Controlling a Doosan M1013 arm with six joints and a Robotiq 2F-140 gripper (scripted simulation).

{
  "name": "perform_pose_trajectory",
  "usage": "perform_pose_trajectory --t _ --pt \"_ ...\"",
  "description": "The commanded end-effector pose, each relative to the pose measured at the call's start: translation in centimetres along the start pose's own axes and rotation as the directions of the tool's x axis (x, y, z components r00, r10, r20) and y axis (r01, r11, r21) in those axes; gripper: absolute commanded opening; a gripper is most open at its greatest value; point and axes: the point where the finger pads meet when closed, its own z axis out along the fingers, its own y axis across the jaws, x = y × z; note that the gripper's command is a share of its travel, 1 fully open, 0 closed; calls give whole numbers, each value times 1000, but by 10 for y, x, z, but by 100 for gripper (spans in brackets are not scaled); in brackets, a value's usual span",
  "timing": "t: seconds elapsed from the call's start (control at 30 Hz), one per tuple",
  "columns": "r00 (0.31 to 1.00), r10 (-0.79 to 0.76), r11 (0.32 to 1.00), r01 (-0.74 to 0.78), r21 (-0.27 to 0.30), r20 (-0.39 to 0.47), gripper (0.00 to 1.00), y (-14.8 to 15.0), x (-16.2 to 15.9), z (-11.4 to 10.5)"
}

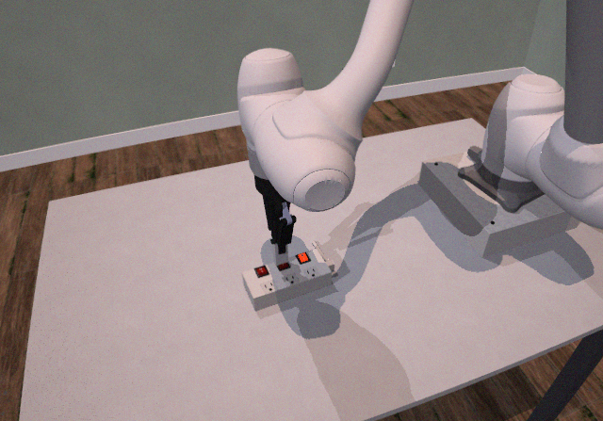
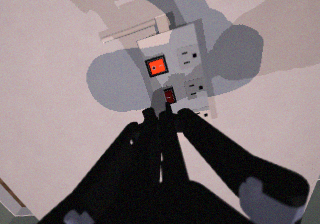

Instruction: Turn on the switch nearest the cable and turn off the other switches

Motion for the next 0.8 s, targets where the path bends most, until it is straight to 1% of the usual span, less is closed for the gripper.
perform_pose_trajectory --t 0.0,0.57,0.77 --pt "1000 0 1000 0 0 0 0 0 0 0" --pt "1000 0 1000 0 0 0 0 0 0 0" --pt "1000 0 1000 0 0 0 0 0 0 -8"
